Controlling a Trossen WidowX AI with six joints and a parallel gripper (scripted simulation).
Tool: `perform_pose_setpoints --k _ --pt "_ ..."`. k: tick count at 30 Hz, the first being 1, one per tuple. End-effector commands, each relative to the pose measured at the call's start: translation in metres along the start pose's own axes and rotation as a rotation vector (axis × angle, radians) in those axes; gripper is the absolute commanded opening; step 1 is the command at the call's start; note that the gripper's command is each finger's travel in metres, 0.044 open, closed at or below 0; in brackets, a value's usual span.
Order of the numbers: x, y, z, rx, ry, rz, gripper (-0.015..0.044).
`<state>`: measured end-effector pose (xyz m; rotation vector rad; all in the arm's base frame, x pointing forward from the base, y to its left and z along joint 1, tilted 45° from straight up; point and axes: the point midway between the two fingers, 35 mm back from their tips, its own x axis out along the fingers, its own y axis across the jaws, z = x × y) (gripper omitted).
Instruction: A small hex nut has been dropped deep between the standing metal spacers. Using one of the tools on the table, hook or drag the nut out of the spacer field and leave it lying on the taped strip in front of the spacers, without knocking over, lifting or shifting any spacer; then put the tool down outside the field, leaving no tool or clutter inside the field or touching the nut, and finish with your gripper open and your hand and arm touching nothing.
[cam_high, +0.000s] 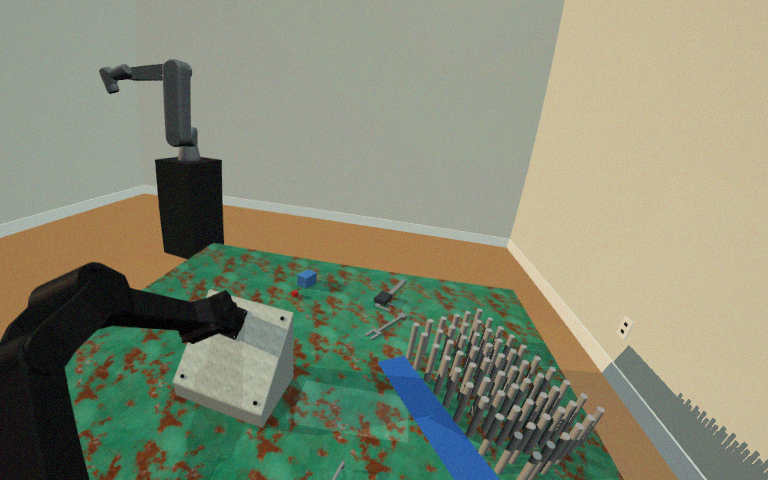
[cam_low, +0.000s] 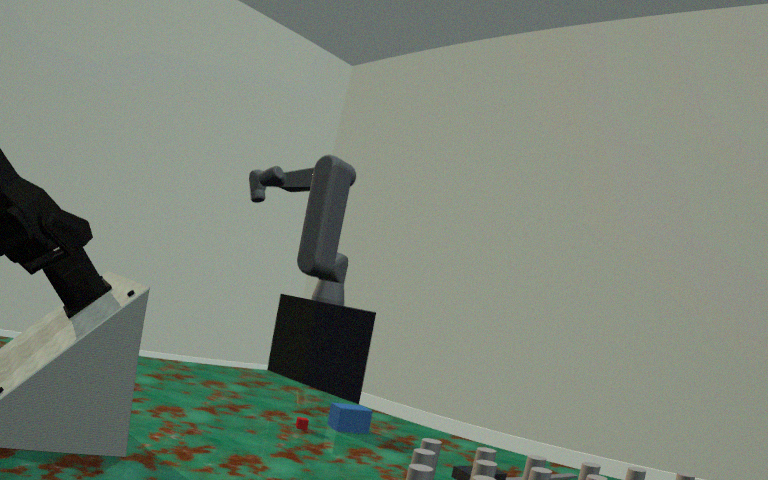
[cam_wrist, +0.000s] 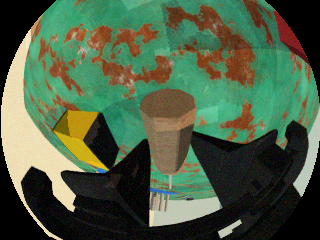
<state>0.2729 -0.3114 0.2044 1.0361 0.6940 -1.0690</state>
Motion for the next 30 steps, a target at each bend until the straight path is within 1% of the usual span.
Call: perform_pose_setpoints --k 1,2,10,15,17,22,30 --pt "-0.023 0.015 -0.006 -0.003 -0.008 0.013 0.0017" --pt "-0.03 0.018 -0.01 -0.002 -0.008 0.013 0.0" --pt "-0.094 0.039 -0.037 0.002 -0.006 0.013 0.0" --pt "-0.135 0.044 -0.056 0.004 -0.007 0.015 0.0" --pt "-0.145 0.044 -0.061 0.004 -0.007 0.015 0.0" --pt "-0.144 0.045 -0.064 0.012 -0.009 0.013 0.0" --pt "-0.122 0.059 -0.095 0.1 -0.028 -0.003 0.0"
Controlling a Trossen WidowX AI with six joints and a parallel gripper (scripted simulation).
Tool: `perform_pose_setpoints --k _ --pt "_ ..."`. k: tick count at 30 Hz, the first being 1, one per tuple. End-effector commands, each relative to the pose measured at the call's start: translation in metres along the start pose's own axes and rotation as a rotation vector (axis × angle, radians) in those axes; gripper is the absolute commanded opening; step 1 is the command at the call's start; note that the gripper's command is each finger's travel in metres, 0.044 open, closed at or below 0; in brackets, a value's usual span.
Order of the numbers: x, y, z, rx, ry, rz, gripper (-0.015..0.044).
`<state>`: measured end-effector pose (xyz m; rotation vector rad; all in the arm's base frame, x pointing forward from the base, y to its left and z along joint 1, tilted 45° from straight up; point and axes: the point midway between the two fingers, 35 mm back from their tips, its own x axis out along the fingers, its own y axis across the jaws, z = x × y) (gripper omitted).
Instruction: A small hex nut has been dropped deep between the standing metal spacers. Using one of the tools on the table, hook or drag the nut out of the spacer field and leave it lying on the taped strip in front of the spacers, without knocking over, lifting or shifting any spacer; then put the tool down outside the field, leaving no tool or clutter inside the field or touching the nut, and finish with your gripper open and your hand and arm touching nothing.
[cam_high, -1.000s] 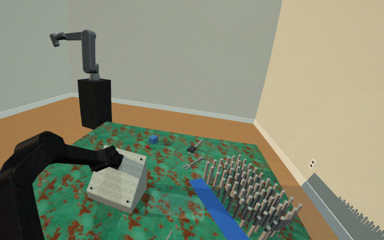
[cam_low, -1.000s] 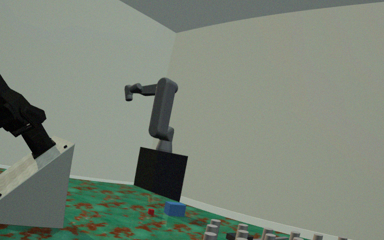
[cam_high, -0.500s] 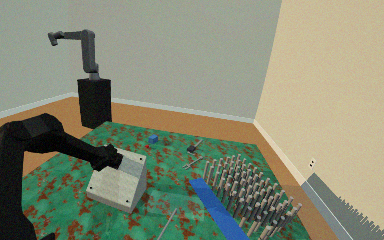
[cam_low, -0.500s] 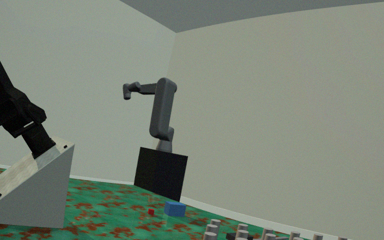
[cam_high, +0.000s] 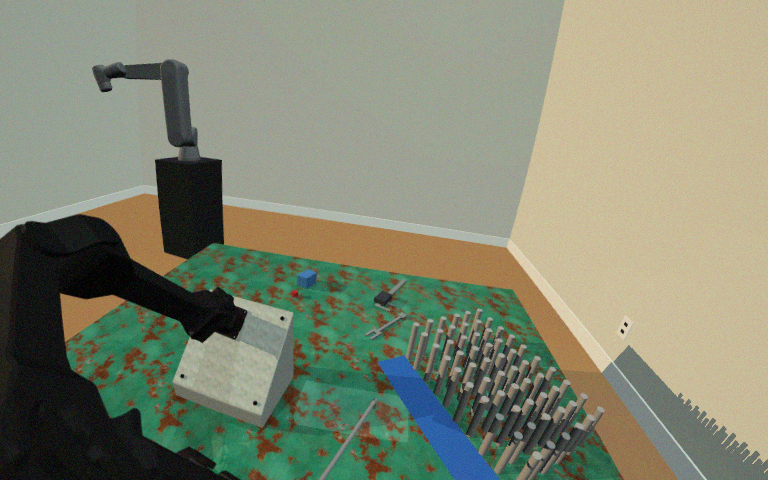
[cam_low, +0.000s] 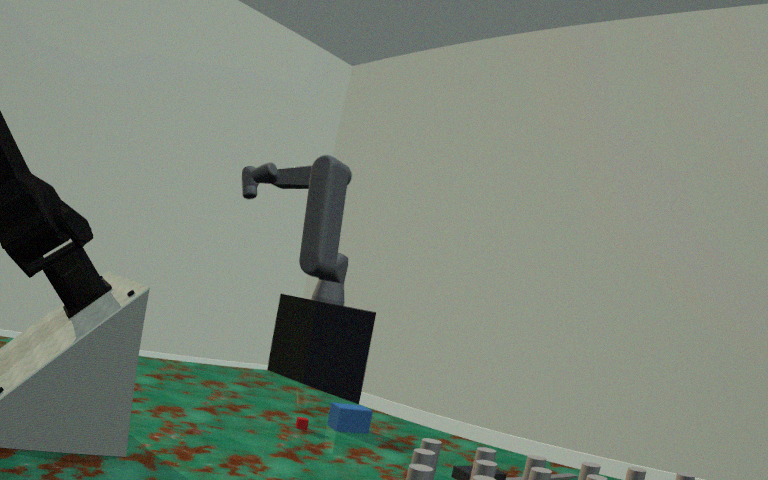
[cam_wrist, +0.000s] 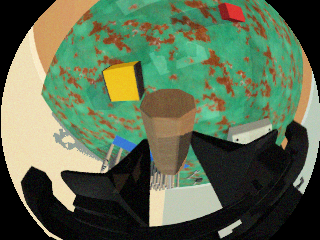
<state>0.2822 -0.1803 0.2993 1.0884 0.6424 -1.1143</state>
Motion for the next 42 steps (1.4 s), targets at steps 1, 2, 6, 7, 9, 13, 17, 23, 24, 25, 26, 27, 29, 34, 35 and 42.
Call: perform_pose_setpoints --k 1,2,6,7,9,13,17,23,24,25,26,27,29,34,35,42 --pt "0.006 0.003 -0.015 0.035 -0.011 -0.002 0.0" --pt "0.009 0.004 -0.019 0.046 -0.014 -0.003 0.0" --pt "0.018 0.007 -0.037 0.09 -0.029 -0.004 0.0" --pt "0.021 0.008 -0.042 0.101 -0.033 -0.004 0.0" --pt "0.025 0.009 -0.051 0.123 -0.041 -0.003 0.0" --pt "0.033 0.011 -0.07 0.167 -0.059 0.003 0.0" --pt "0.041 0.01 -0.089 0.211 -0.076 0.013 0.0" --pt "0.051 0.008 -0.118 0.277 -0.103 0.037 0.0" --pt "0.052 0.007 -0.123 0.288 -0.107 0.043 0.0" --pt "0.054 0.006 -0.128 0.299 -0.111 0.048 0.0" --pt "0.055 0.005 -0.132 0.31 -0.115 0.054 0.0" --pt "0.056 0.004 -0.137 0.321 -0.119 0.06 0.0" --pt "0.059 0.002 -0.146 0.344 -0.126 0.073 0.0" --pt "0.065 -0.005 -0.169 0.4 -0.142 0.11 0.0" --pt "0.066 -0.007 -0.174 0.412 -0.145 0.118 0.0" --pt "0.072 -0.02 -0.203 0.489 -0.156 0.183 0.0"
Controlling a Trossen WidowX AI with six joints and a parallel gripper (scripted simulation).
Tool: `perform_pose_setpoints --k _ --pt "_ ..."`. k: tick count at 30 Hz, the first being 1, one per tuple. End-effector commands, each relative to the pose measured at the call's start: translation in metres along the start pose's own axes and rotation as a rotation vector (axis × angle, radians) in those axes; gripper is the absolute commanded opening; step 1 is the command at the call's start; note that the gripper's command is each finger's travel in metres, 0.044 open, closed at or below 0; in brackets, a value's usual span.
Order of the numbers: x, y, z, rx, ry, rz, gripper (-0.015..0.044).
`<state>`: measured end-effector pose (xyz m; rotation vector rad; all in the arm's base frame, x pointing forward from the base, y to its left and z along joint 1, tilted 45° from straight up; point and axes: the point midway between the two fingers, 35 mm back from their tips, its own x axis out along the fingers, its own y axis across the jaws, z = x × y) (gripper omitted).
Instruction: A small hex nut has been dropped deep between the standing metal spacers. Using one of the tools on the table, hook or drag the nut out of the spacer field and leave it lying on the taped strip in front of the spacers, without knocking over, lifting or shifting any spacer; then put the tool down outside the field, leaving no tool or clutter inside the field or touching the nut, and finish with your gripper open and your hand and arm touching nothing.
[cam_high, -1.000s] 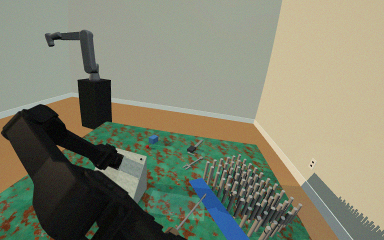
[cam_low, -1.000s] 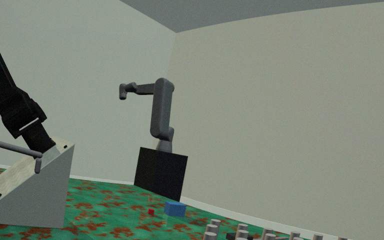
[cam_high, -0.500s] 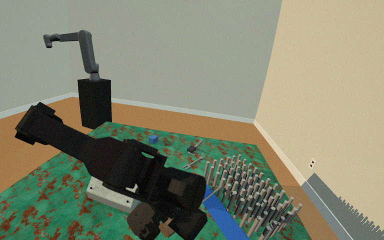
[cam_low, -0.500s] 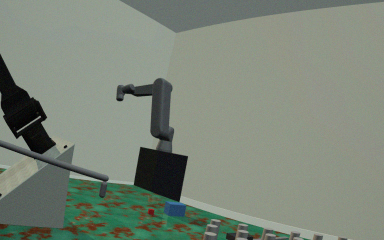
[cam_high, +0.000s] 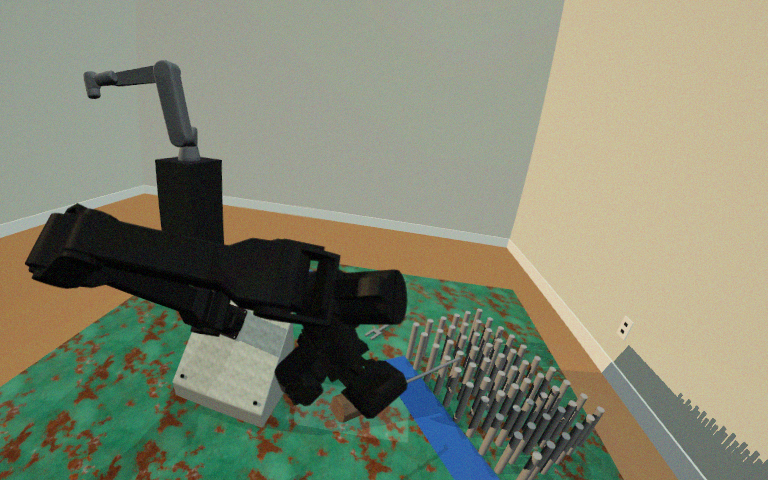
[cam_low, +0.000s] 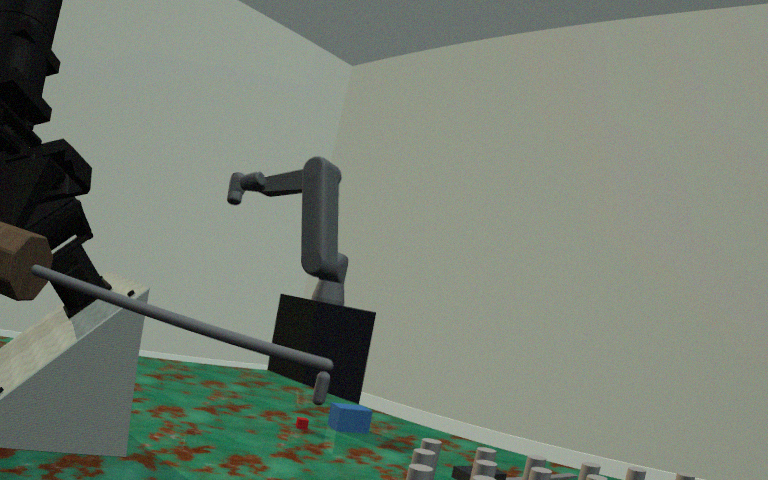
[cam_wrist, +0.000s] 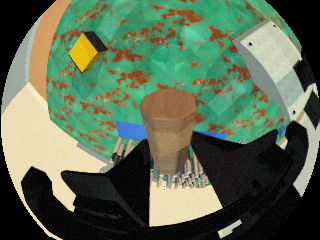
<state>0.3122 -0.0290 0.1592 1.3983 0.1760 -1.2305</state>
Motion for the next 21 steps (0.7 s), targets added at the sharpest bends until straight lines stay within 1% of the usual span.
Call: perform_pose_setpoints --k 1,9,15,18,21 --pt "-0.003 -0.011 -0.007 0.042 0.004 0.036 0.0" --pt "-0.005 -0.039 -0.023 0.135 0.016 0.107 0.0" --pt "-0.004 -0.041 -0.024 0.143 0.018 0.112 0.0" --pt "0.005 -0.042 -0.024 0.145 0.018 0.107 0.0" --pt "0.021 -0.044 -0.023 0.147 0.019 0.1 0.0"
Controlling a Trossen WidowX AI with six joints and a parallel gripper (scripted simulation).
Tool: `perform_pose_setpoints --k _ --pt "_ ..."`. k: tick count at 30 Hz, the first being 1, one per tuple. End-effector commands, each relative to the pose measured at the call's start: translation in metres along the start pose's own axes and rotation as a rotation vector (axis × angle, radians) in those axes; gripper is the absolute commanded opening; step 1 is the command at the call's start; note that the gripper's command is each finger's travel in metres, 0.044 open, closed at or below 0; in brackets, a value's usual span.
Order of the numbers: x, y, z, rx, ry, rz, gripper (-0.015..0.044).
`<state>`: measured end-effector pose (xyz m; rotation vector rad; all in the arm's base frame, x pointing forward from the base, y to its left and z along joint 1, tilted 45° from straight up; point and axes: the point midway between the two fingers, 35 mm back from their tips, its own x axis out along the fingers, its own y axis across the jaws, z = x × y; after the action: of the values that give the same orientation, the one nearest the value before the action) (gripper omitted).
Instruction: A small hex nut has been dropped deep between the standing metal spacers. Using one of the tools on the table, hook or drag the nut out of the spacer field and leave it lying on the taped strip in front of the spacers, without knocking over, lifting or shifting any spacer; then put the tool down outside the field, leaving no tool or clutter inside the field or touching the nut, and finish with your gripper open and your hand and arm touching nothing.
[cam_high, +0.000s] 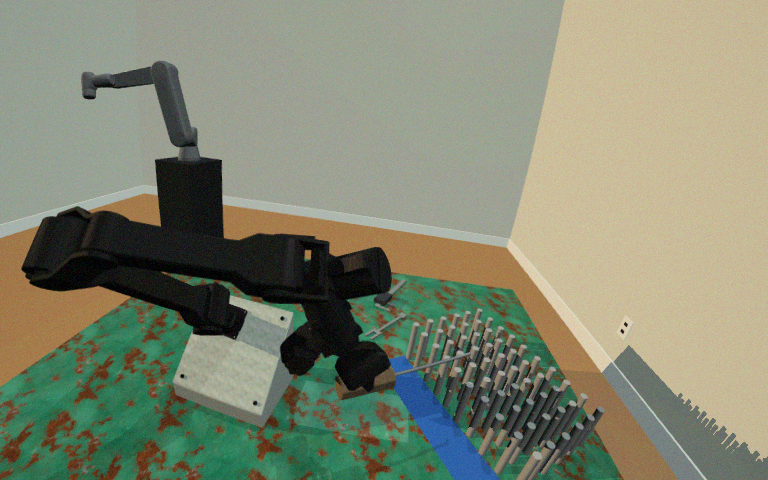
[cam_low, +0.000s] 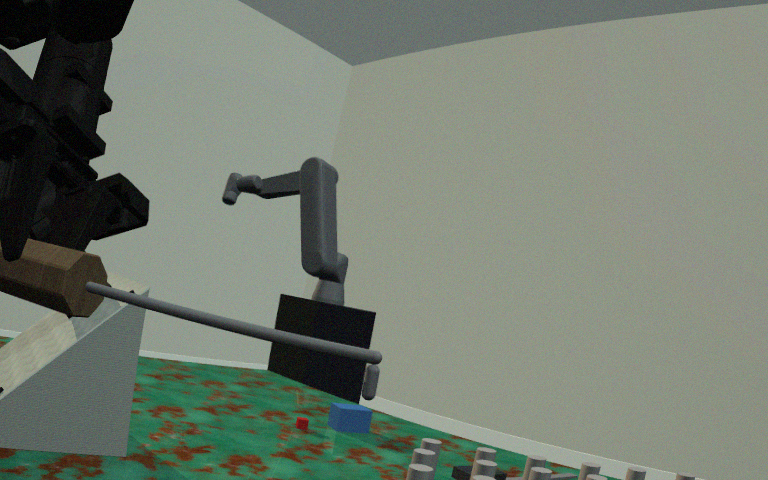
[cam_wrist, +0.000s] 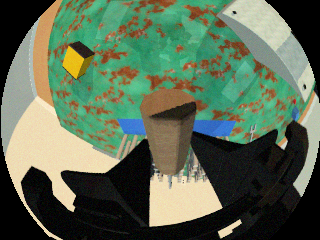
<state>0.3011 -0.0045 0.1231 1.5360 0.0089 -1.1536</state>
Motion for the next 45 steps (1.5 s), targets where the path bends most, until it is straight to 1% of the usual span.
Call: perform_pose_setpoints --k 1,13,23,27,45 --pt "0.018 -0.009 0.002 -0.011 -0.002 -0.021 0.0" --pt "0.082 -0.026 0.025 -0.009 0.001 -0.027 0.0" --pt "0.121 -0.041 0.058 -0.02 -0.002 -0.002 0.0" --pt "0.124 -0.044 0.063 -0.023 -0.003 0.003 0.0" --pt "0.127 -0.043 0.056 -0.019 -0.003 0.005 0.0"
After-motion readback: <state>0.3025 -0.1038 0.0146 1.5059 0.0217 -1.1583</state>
